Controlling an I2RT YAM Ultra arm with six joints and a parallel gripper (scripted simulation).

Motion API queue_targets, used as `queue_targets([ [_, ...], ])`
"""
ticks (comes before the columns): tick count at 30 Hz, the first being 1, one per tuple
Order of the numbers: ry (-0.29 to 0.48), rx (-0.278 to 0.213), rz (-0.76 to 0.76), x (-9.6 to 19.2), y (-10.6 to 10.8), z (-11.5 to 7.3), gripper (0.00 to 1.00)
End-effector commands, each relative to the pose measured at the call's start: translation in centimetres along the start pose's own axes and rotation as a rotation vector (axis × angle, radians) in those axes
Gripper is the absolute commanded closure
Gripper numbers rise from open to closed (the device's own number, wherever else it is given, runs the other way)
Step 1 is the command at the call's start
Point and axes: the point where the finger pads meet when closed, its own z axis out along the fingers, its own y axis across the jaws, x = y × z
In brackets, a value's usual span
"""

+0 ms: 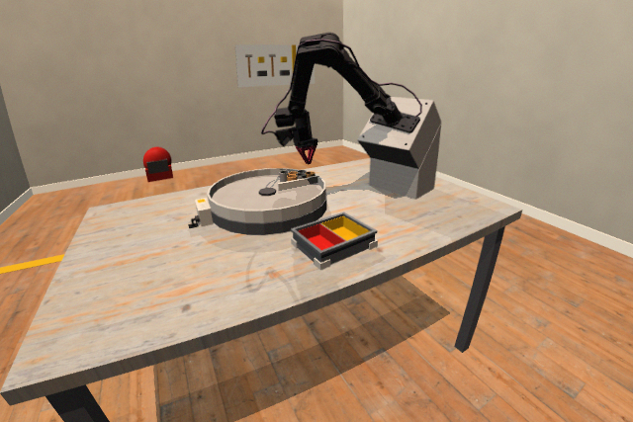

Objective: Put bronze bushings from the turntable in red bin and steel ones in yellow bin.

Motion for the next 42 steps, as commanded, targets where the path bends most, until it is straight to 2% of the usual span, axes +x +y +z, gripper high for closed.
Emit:
queue_targets([
  [1,-0.127,0.106,-0.078,-4.4,-2.4,-1.7,0.86],
  [6,-0.090,0.075,-0.042,-2.5,-2.2,-0.4,0.86],
  [33,-0.094,0.077,-0.050,-2.7,-2.0,-0.8,0.86],
  [38,-0.082,0.065,-0.042,-1.7,-2.0,-0.3,0.86],
  [42,-0.099,0.074,-0.054,-2.6,-2.1,-0.9,0.86],
])
